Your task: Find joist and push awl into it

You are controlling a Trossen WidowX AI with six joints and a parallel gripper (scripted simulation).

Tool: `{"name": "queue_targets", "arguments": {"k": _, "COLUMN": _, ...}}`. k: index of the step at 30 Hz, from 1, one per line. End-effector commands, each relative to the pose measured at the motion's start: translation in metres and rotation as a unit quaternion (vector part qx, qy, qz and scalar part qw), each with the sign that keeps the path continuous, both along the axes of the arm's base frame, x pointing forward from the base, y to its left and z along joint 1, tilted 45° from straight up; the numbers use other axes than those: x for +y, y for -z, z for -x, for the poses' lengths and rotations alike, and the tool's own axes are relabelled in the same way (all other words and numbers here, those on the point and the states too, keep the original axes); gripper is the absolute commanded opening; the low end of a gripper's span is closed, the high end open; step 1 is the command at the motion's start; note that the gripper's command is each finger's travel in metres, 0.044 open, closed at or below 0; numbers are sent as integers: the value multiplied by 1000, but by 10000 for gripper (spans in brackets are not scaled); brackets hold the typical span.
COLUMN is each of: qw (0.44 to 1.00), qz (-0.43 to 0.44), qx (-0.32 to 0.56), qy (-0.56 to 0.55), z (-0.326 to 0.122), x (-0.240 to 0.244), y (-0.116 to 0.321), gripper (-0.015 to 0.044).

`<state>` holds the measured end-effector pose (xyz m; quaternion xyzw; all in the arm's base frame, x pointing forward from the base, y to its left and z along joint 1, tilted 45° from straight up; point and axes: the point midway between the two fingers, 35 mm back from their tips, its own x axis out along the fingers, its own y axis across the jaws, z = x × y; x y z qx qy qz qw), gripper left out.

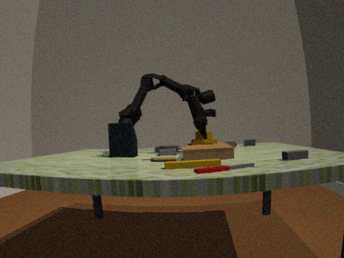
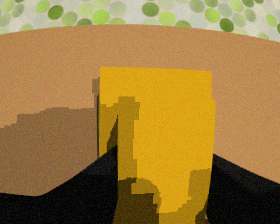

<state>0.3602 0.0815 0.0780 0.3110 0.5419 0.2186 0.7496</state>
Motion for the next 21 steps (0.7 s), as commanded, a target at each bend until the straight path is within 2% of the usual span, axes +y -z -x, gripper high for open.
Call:
{"name": "queue_targets", "arguments": {"k": 1, "qw": 1000, "qz": -1, "qx": -4, "qy": -5, "z": 0, "x": 10, "y": -10, "gripper": 0}}
{"name": "queue_targets", "arguments": {"k": 21, "qw": 1000, "qz": -2, "qx": -4, "qy": -5, "z": 0, "x": 41, "y": -41, "gripper": 0}}
